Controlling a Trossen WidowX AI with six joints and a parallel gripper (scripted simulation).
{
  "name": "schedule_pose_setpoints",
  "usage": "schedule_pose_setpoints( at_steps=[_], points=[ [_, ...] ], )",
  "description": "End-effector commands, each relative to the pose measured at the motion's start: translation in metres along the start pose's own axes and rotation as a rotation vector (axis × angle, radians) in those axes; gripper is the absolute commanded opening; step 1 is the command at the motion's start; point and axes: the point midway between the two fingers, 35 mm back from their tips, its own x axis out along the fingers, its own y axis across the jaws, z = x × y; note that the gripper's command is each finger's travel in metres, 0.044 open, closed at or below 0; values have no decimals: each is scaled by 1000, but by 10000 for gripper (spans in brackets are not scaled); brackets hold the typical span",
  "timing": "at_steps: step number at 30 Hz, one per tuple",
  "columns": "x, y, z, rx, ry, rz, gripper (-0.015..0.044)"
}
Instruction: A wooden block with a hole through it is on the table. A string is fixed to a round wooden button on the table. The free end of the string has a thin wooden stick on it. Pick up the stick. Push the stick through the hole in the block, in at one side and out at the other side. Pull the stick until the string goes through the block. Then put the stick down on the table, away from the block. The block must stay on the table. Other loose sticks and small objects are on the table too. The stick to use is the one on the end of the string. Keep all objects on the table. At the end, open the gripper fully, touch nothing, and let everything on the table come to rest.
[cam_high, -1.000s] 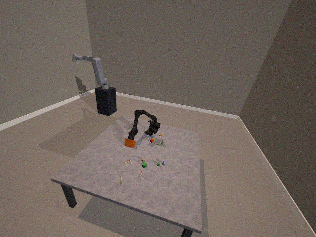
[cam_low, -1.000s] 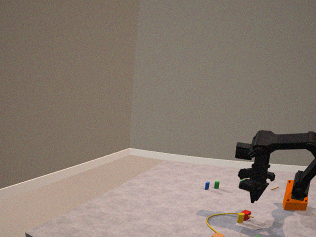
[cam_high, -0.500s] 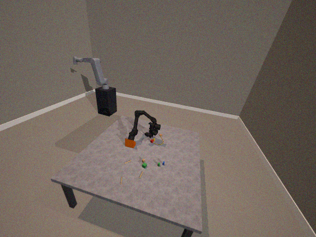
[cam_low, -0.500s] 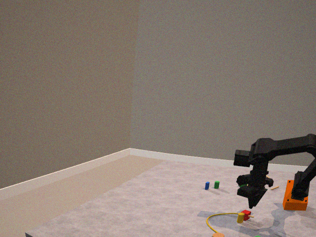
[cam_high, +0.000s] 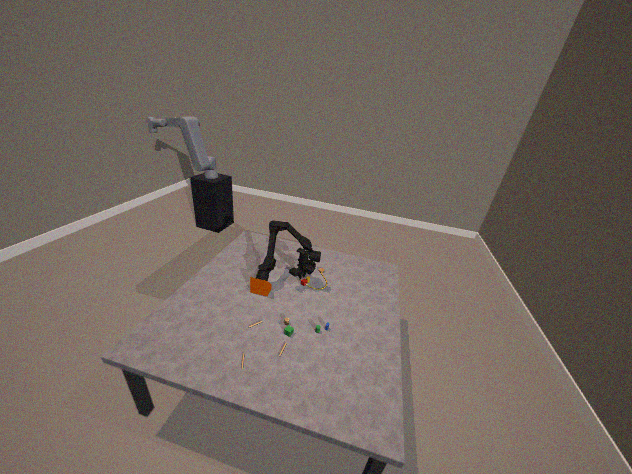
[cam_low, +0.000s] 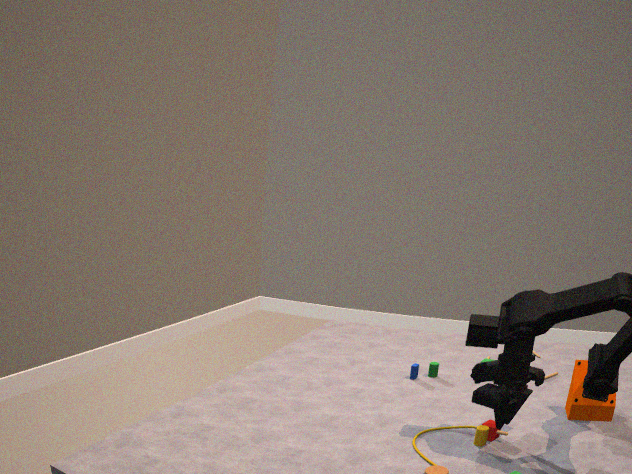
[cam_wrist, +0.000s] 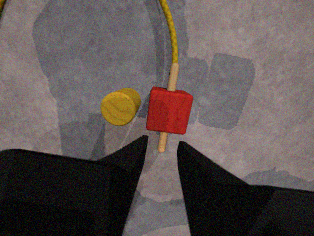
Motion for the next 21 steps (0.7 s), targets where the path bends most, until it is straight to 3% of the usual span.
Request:
schedule_pose_setpoints(
  at_steps=[1, 16, 21],
  points=[
    [7, 0, -2, 4, 5, 4, 122],
    [22, 0, -5, 4, 10, 10, 122],
    [20, 0, -4, -1, 6, 7, 0]
  ],
)
